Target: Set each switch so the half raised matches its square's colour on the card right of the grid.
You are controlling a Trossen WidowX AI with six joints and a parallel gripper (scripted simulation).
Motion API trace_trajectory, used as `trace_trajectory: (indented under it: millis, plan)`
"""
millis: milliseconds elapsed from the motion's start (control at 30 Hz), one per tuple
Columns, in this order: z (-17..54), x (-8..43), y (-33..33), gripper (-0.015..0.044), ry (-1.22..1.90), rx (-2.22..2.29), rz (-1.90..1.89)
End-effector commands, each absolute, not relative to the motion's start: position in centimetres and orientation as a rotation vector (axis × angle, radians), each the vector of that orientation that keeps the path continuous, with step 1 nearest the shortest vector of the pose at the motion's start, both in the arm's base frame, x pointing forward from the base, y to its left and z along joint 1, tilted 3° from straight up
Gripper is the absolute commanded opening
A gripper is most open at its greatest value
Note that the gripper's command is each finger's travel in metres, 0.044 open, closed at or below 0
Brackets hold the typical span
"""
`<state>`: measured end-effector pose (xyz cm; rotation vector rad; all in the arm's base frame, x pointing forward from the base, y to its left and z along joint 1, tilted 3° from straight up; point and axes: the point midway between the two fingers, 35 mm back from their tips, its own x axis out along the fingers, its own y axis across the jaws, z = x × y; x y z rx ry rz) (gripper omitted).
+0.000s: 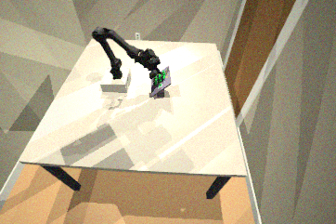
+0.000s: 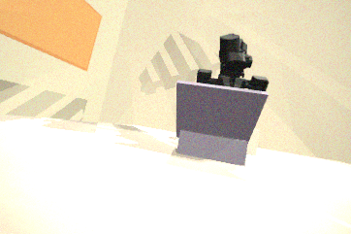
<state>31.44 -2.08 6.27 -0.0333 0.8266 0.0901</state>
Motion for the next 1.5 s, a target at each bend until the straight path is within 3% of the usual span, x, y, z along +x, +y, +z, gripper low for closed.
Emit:
trace_trajectory:
  millis: [0,1467]
  plan:
    - [5.5,31.63,-2.09,0.0,0.838,-0.03,0.085]
    - [5.18,31.9,-2.06,0.0,0.838,-0.03,0.085]
